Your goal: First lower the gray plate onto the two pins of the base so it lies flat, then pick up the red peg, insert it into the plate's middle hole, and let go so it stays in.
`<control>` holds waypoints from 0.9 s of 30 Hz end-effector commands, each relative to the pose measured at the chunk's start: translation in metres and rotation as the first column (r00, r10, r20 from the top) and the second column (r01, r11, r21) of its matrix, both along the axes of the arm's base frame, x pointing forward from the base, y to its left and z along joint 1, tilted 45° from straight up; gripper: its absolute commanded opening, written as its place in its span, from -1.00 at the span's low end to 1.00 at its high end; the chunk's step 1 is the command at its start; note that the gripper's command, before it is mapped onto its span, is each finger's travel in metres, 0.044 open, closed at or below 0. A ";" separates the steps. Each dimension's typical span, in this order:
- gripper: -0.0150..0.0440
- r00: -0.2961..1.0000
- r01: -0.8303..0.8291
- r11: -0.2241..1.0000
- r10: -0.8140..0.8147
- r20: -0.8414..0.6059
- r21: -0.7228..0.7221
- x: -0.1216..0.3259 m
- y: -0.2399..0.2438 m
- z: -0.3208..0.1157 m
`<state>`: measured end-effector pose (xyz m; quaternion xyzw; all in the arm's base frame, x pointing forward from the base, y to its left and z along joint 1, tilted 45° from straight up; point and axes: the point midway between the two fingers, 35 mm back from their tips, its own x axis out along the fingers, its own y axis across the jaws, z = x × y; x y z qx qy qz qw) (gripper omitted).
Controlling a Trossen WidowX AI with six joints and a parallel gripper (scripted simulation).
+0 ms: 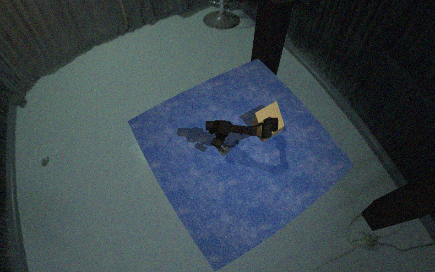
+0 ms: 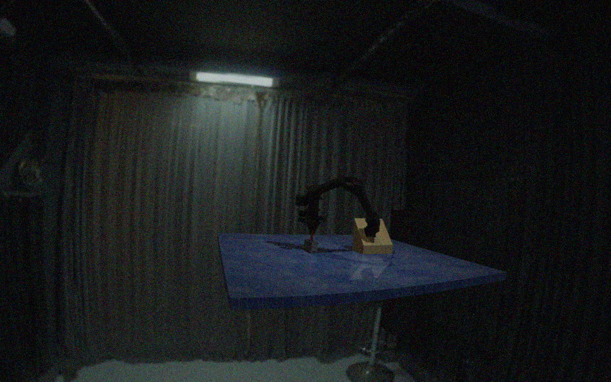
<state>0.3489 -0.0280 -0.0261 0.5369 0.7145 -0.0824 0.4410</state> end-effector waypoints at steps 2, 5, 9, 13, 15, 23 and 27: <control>0.02 1.000 0.000 1.000 0.000 0.000 0.000 0.000 0.000 0.000; 0.02 1.000 0.000 1.000 0.000 0.000 0.000 0.000 0.000 0.000; 0.02 1.000 0.000 1.000 0.000 0.000 0.000 0.000 0.000 0.000; 0.02 1.000 0.000 1.000 0.000 -0.001 0.001 0.000 0.000 0.000; 0.02 1.000 0.001 1.000 -0.001 -0.003 0.002 0.000 -0.001 0.001; 0.02 1.000 0.005 1.000 -0.005 -0.009 0.006 -0.001 -0.006 0.005; 0.02 1.000 0.005 1.000 -0.005 -0.009 0.006 -0.002 -0.008 0.007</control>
